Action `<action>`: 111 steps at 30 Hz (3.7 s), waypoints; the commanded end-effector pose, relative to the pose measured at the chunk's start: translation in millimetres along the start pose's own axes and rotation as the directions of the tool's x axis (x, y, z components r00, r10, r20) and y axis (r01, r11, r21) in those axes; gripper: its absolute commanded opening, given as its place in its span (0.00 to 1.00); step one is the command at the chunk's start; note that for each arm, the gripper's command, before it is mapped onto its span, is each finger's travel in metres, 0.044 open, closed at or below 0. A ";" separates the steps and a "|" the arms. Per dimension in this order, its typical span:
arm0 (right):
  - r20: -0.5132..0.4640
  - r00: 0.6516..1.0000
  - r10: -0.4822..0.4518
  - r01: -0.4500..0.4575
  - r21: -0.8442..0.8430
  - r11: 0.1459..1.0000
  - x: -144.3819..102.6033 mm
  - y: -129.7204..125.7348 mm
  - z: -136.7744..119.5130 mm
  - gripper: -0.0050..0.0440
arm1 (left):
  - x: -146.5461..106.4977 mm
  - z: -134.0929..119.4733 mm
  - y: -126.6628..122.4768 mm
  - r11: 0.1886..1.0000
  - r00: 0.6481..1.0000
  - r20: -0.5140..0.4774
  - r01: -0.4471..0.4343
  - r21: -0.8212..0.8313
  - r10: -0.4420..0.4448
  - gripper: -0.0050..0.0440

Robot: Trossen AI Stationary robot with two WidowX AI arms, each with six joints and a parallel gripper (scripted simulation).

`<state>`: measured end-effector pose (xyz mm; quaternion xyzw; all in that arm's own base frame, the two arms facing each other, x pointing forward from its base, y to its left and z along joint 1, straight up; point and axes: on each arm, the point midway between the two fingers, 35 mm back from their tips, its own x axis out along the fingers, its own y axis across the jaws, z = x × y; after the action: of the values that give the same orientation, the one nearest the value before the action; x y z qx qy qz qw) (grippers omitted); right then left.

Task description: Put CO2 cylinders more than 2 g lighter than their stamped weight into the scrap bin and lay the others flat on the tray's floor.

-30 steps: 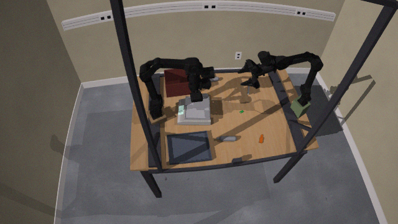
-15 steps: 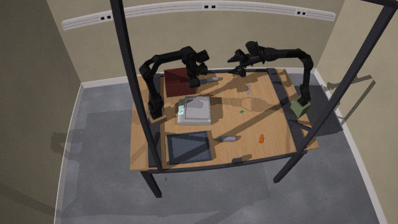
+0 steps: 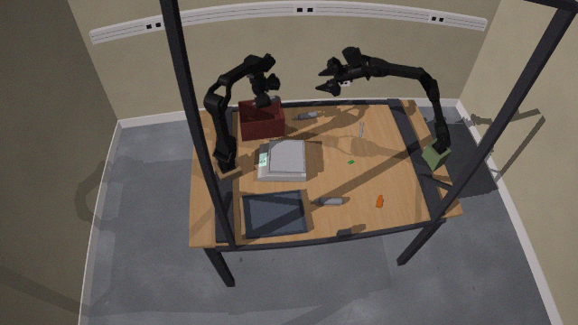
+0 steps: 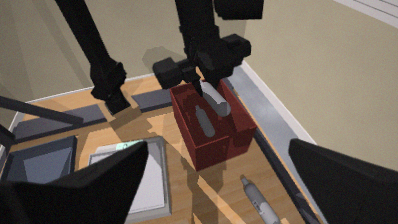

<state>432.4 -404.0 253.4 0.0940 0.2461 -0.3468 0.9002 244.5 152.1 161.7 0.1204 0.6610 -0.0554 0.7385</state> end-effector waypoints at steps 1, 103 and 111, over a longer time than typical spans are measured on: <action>0.014 1.000 -0.018 0.018 0.013 1.000 1.6 -10.9 17.0 1.00 | 17.5 -27.0 14.2 0.998 0.995 -0.070 0.067 0.017 -0.066 0.00; -0.072 0.884 0.462 -0.463 -0.273 0.843 -232.6 181.3 -208.3 1.00 | 49.5 153.6 -466.4 0.825 0.929 0.215 0.141 0.548 -0.301 1.00; -0.070 0.884 0.461 -0.462 -0.272 0.844 -232.0 181.4 -206.5 1.00 | 52.7 151.0 -465.2 0.825 0.932 0.207 0.141 0.548 -0.297 1.00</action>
<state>326.9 -65.0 184.6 0.0229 0.2752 -0.0800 0.9578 282.1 -328.0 70.8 0.2333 0.5224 -0.3348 0.7487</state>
